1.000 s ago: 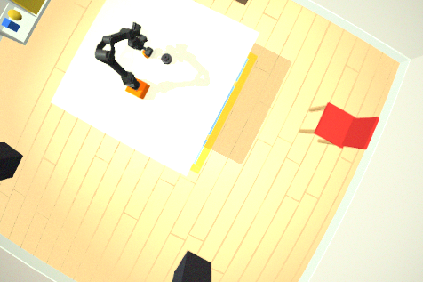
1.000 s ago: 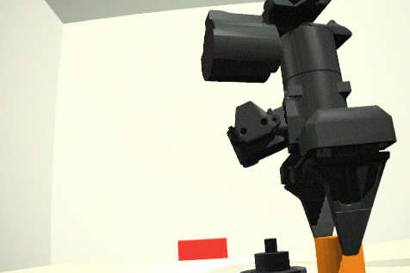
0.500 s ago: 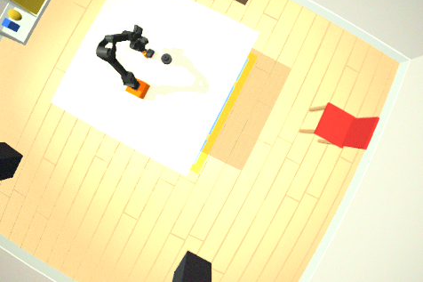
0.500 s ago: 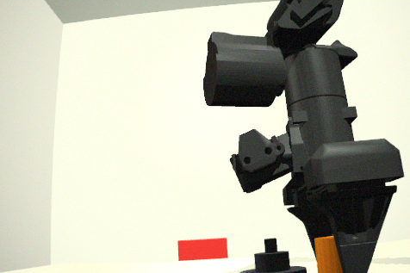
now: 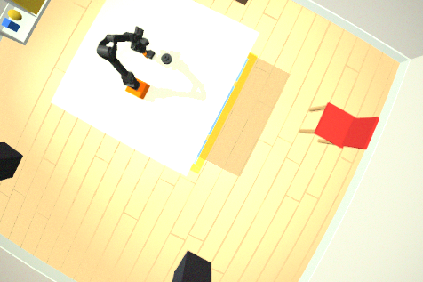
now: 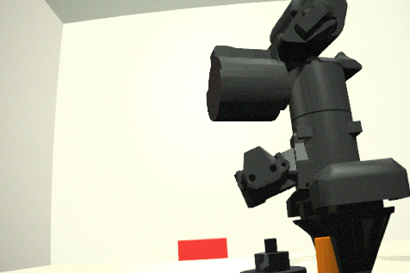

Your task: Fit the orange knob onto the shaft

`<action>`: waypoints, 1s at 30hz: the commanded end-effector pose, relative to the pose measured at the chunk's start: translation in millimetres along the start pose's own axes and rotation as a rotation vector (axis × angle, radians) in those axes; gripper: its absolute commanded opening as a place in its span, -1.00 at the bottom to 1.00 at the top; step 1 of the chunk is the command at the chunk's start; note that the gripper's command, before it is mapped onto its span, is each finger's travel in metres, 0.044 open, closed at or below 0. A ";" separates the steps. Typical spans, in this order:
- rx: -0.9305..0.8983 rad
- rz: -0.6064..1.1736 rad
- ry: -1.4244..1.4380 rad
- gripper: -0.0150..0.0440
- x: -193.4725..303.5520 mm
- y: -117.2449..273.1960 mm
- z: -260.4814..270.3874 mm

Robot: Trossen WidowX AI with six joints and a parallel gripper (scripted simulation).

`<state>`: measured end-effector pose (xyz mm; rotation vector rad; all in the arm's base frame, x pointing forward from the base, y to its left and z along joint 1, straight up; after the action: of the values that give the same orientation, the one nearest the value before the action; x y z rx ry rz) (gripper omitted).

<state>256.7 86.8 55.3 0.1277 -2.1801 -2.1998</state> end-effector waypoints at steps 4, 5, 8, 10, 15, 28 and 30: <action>0.004 0.000 -0.005 0.04 0.2 -0.7 -0.4; 0.004 0.000 -0.005 0.02 0.2 -0.7 -0.4; 0.004 0.000 -0.005 -0.11 0.2 -0.7 -0.4; 0.004 0.000 -0.006 -0.29 -0.4 1.2 -0.2; 0.003 0.000 -0.010 -0.49 -5.9 22.8 1.5; 0.003 -0.001 -0.006 -0.49 -6.6 114.3 2.7; 0.004 -0.001 -0.005 -0.49 -3.7 129.0 2.1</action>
<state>260.6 89.1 156.2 0.1118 -2.1799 -2.1892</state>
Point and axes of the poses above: the point midway between the two fingers, 35 mm back from their tips, its own y axis back along the fingers, its own z axis across the jaws, x = y × z, the point moved 8 cm from there along y, back along the fingers, and after that the axes turned 3 degrees about y, right-handed, at the moved point
